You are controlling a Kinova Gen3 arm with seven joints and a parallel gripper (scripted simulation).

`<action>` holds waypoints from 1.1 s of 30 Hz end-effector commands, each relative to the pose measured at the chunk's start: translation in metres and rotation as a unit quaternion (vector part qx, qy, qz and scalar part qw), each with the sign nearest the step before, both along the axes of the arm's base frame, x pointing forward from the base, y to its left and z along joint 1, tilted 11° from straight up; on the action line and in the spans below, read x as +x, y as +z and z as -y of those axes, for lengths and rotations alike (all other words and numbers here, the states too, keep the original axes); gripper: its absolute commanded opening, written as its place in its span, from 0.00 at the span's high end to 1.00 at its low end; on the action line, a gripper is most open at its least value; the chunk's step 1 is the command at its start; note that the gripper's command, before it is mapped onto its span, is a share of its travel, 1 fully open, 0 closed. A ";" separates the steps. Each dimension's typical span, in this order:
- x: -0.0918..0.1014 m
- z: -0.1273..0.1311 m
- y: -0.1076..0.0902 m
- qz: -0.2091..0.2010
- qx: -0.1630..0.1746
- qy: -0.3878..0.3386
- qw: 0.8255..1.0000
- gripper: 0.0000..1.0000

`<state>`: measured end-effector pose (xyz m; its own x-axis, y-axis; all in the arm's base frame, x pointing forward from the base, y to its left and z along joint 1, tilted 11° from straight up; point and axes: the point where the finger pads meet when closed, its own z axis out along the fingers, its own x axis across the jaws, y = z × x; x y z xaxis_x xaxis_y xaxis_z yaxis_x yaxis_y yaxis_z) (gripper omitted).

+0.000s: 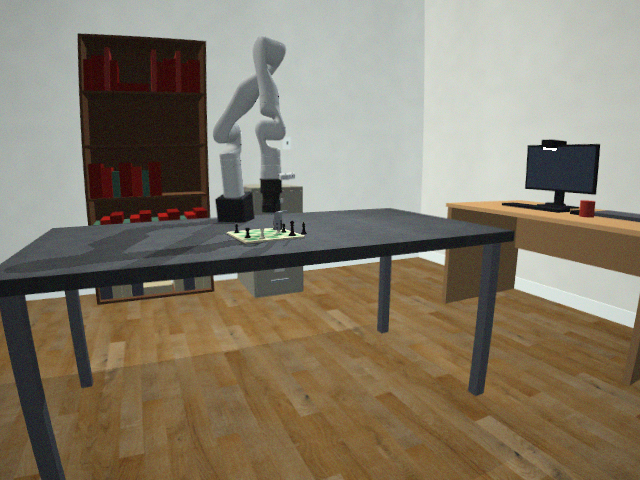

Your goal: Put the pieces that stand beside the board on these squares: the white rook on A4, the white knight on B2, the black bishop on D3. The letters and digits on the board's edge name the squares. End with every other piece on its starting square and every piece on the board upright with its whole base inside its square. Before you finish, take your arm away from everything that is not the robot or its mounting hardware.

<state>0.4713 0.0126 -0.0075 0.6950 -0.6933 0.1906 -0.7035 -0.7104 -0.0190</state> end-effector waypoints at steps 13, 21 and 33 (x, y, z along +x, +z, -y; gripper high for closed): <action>0.001 0.000 0.001 0.001 0.000 0.000 1.000 1.00; 0.001 0.000 0.000 0.001 0.000 0.000 1.000 1.00; 0.001 0.000 -0.002 0.001 0.000 0.000 1.000 1.00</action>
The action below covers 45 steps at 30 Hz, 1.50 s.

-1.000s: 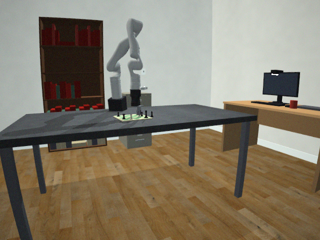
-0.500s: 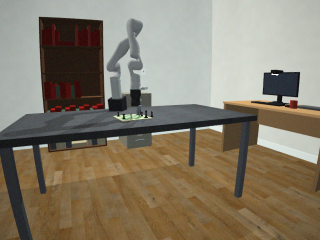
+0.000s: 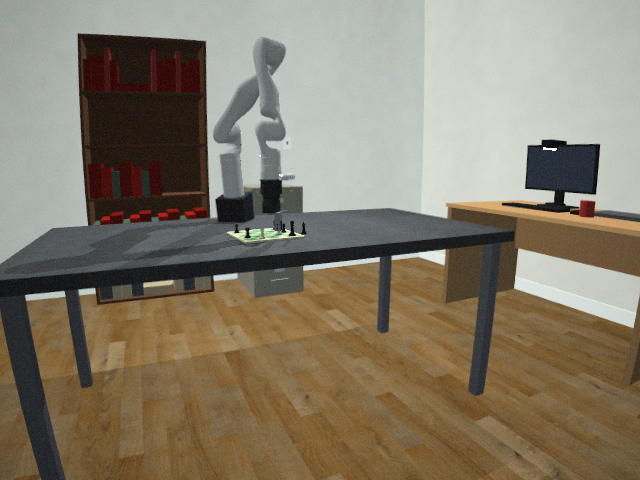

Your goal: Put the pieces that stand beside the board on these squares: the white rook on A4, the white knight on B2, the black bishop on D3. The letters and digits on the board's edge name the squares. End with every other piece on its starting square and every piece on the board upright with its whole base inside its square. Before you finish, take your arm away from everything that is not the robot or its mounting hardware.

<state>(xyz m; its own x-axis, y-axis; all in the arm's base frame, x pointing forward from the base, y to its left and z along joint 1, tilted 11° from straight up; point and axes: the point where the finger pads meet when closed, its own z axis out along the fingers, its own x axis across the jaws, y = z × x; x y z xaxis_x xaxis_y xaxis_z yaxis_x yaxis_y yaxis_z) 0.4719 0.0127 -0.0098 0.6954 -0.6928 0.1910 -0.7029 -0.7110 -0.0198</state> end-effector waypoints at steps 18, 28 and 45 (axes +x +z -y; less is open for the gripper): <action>0.000 0.000 -0.001 0.000 0.000 0.000 1.000 1.00; 0.000 0.000 -0.001 0.000 0.000 0.000 1.000 1.00; 0.000 0.000 -0.001 0.000 0.000 0.000 1.000 0.85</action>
<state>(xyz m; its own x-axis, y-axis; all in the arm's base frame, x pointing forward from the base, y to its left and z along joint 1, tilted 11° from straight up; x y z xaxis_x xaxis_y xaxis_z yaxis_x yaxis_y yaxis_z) 0.4719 0.0121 -0.0116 0.6950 -0.6932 0.1906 -0.7034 -0.7105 -0.0190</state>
